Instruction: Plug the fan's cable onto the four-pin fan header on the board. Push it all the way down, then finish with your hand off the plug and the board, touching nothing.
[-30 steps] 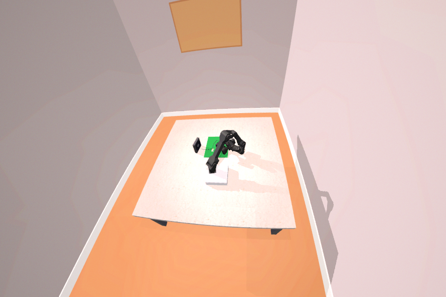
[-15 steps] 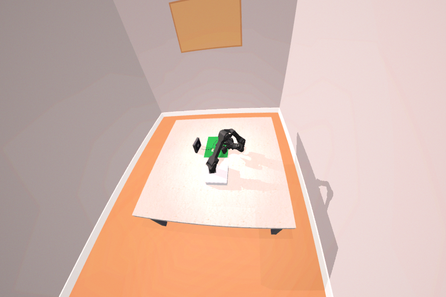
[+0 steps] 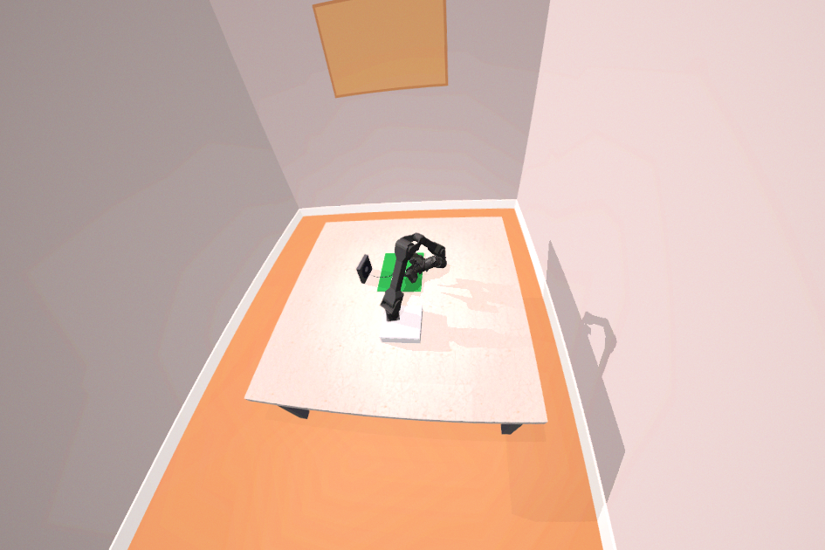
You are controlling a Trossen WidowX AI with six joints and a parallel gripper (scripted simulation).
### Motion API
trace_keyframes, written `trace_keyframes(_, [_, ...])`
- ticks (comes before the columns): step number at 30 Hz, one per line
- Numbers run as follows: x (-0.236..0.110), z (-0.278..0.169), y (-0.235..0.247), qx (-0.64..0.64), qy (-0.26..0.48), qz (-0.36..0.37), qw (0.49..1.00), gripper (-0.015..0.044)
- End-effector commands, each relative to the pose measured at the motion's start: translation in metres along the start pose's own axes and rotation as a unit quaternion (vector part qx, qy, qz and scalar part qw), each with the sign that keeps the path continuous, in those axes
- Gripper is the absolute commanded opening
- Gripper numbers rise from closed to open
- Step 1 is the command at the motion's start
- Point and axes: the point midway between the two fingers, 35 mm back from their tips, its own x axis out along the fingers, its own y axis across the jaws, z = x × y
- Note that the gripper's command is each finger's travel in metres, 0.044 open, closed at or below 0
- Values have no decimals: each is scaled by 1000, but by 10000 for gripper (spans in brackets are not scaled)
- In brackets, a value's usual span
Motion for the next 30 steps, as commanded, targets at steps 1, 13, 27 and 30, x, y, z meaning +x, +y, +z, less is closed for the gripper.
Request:
trace_keyframes(1, [3,-1,2,10,52,17,998,205])
trace_keyframes(13, [6,-2,0,38,197,25,979,205])
trace_keyframes(27, [-3,6,-13,68,348,-41,934,205])
trace_keyframes(30, [-6,9,-17,73,375,-65,922,205])
